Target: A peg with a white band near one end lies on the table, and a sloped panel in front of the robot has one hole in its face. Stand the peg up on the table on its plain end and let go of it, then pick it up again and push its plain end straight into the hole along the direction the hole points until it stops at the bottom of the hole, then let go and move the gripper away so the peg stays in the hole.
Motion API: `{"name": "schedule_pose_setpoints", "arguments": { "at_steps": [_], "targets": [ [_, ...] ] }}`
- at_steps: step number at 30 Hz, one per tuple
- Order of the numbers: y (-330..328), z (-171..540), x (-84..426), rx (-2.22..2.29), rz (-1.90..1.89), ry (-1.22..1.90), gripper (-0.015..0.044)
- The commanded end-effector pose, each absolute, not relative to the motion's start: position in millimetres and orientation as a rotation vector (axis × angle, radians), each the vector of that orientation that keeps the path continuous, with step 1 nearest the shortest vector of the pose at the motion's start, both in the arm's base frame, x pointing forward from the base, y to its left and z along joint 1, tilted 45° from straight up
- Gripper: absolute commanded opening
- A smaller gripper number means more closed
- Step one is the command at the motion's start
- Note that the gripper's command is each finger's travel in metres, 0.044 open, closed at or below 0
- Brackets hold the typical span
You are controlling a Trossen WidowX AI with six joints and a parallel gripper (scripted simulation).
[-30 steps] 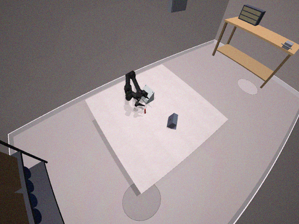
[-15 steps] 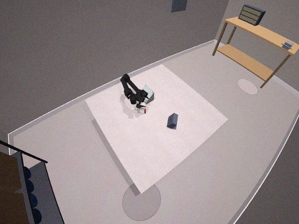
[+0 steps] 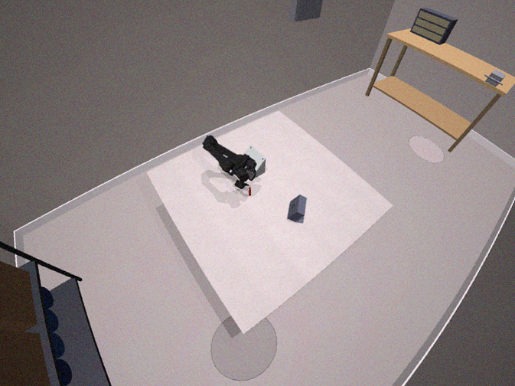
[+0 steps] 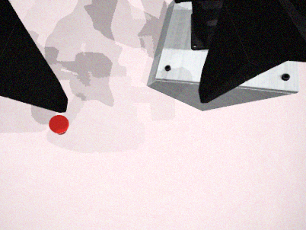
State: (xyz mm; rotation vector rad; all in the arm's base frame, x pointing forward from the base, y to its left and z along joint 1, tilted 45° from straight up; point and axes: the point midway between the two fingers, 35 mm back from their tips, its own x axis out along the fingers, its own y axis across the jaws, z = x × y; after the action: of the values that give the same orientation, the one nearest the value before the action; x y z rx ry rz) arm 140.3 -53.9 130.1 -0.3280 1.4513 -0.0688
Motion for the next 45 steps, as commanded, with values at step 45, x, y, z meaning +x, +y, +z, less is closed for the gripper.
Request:
{"name": "schedule_pose_setpoints", "arguments": {
  "at_steps": [45],
  "targets": [
    [-71,145,168,-0.461,-0.768,1.504,0.0440]
  ]
}}
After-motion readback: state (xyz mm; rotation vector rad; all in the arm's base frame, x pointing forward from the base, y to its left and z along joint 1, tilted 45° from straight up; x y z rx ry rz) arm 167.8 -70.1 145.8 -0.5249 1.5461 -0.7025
